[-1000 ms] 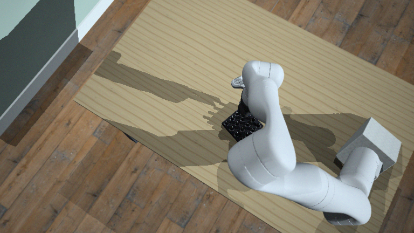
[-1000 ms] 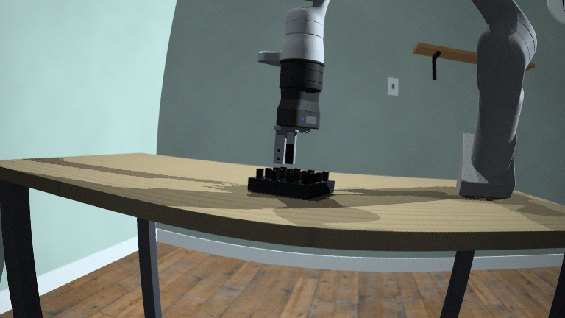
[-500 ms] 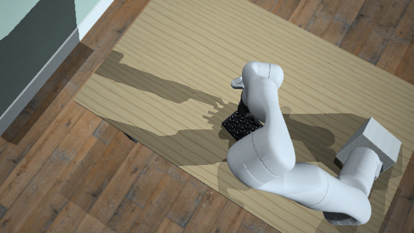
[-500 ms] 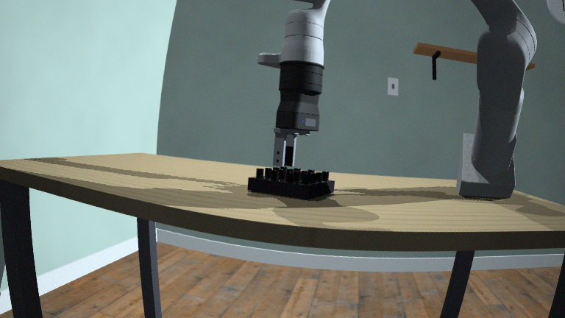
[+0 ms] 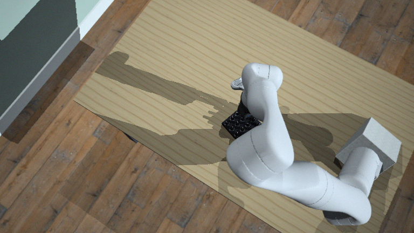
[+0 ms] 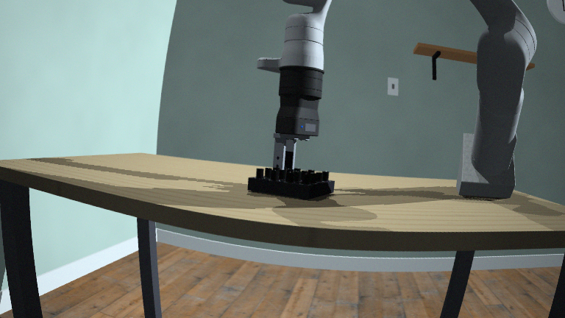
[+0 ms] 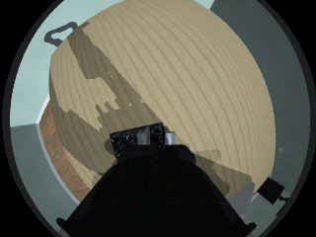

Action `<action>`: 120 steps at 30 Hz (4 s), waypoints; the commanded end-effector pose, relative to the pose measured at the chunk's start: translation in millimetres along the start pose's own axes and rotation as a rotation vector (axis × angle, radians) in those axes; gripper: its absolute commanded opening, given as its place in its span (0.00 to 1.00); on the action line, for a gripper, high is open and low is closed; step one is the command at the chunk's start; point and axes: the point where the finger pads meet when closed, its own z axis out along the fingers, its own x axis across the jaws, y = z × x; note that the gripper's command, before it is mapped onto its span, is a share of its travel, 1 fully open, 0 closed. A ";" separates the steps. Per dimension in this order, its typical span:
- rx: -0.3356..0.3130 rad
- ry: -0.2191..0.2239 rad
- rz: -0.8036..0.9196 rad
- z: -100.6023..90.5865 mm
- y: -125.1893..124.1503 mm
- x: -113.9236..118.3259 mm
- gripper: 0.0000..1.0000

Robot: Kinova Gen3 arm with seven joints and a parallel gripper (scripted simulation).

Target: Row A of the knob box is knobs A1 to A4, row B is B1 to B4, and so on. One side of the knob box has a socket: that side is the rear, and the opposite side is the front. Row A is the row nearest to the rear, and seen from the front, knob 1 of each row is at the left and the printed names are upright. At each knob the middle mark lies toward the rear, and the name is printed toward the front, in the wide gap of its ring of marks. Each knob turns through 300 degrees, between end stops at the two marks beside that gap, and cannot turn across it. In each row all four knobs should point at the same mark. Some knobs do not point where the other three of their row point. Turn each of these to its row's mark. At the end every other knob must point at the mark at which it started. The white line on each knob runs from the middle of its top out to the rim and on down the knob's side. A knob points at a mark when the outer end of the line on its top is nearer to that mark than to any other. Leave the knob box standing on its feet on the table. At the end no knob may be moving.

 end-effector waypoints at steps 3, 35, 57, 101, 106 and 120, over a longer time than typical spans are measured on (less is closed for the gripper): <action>0.000 0.000 0.001 0.3 -0.1 0.3 0.46; 0.000 0.000 0.001 0.3 -0.1 0.3 0.46; 0.000 0.000 0.001 0.3 -0.1 0.3 0.30; 0.000 0.000 -0.350 0.3 -0.1 0.3 0.30; 0.000 0.000 -0.410 0.3 -0.1 0.3 0.30; 0.000 0.000 -0.440 0.3 -0.1 0.3 0.30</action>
